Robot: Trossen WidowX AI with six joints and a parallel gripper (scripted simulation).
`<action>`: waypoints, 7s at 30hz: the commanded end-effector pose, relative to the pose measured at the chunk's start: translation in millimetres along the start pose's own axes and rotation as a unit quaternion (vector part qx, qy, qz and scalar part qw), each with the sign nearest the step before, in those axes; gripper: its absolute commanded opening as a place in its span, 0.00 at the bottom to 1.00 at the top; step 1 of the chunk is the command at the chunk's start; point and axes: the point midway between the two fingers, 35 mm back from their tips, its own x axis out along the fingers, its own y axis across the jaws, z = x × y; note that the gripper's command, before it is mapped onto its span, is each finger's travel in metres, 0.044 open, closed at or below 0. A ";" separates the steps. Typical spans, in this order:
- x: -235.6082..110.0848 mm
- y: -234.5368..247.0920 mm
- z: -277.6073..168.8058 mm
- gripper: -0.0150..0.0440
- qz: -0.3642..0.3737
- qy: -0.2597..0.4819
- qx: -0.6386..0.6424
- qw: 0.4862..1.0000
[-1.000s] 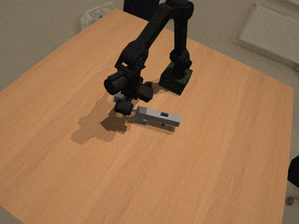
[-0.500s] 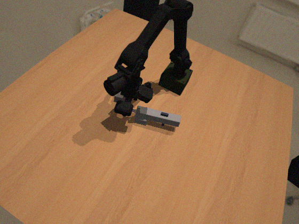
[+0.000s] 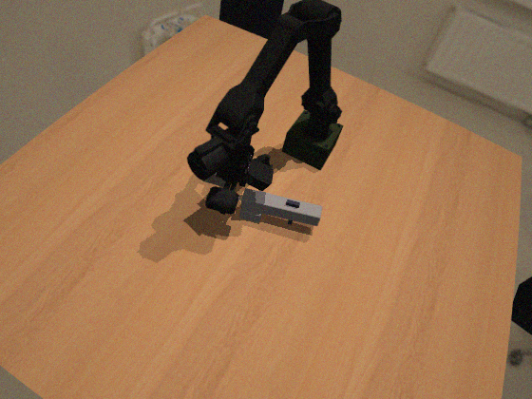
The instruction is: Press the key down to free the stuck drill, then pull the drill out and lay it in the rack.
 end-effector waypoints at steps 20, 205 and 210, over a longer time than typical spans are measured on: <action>22.5 1.7 7.2 0.82 0.002 -0.001 0.000 1.000; 27.5 2.4 -75.0 0.25 0.004 0.003 0.002 1.000; 27.8 2.6 -82.5 0.25 0.004 0.003 0.002 1.000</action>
